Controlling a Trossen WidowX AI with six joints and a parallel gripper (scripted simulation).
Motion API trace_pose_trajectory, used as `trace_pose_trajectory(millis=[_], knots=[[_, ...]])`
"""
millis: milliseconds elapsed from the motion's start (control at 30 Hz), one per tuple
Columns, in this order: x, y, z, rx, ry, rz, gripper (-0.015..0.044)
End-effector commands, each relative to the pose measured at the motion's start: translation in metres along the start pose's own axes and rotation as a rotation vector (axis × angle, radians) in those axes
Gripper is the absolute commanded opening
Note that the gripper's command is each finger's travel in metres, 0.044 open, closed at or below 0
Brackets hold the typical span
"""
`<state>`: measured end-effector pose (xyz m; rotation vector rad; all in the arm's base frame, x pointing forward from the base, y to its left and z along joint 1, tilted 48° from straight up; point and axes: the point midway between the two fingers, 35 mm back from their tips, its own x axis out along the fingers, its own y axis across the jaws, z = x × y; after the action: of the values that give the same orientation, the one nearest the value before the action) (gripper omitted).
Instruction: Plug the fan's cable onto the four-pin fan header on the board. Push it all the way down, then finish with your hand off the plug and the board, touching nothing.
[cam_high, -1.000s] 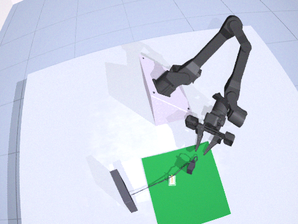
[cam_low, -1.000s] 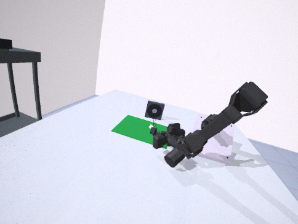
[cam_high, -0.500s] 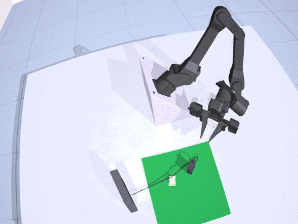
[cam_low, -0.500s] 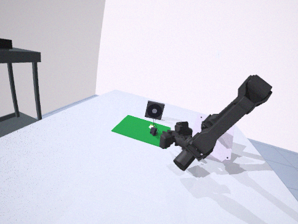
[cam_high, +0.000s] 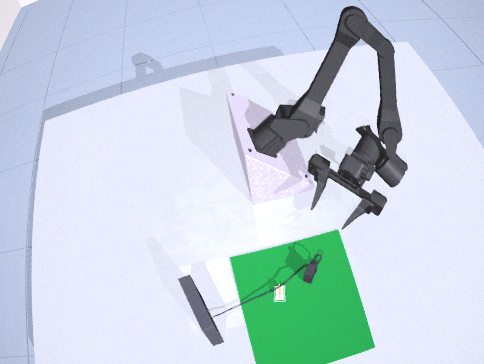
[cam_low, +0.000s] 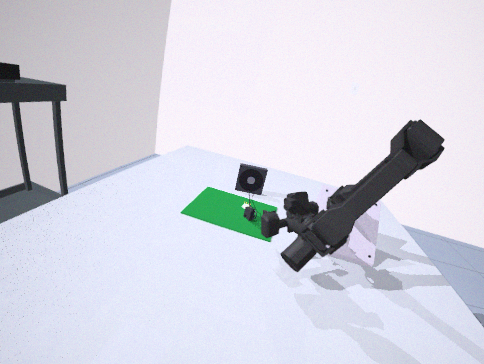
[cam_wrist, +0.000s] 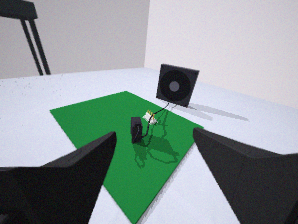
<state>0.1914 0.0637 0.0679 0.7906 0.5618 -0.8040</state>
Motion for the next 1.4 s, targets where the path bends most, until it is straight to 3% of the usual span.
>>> trace_pose_trajectory(millis=[0,733,1367], knots=[[0.004,-0.004,0.0,-0.052,0.03,-0.065,0.044],[0.021,-0.032,0.002,-0.282,0.319,-0.369,0.044],[0.021,-0.044,0.003,-0.376,0.676,-0.458,0.044]])
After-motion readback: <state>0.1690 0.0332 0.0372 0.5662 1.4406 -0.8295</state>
